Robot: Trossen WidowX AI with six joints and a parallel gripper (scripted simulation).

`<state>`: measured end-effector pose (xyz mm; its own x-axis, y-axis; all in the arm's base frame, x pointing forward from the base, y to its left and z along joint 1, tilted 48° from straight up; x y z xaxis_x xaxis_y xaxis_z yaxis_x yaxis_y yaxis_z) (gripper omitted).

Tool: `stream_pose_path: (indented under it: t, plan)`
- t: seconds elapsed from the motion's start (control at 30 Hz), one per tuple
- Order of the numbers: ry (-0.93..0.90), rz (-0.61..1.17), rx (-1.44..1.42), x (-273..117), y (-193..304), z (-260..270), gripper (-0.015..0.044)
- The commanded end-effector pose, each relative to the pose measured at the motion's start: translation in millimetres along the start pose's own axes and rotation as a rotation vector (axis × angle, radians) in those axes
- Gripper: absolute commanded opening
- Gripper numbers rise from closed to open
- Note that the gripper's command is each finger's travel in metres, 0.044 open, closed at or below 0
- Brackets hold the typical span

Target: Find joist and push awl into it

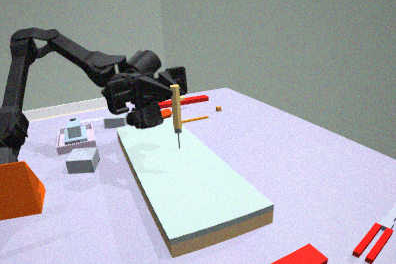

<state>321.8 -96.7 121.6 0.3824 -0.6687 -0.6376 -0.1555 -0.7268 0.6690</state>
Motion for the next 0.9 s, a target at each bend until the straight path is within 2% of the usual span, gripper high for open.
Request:
stream_pose_path:
  t: [0.0,0.87]
  plan:
    - [-0.003,0.006,0.006,-0.1,-3.9,0.9,0.0]
    - [-0.003,0.005,0.007,-1.4,-29.5,3.2,0.0]
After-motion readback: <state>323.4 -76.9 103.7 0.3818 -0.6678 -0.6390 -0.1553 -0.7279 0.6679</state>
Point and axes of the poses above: the point midway between the two fingers, 35 mm back from their tips, its own x axis out along the fingers, its own z axis across the jaws, y = z × x, the point moved 8 cm from there along -x, back along the fingers, and after that the axes turned 5 degrees about x, right-handed, at the moved point
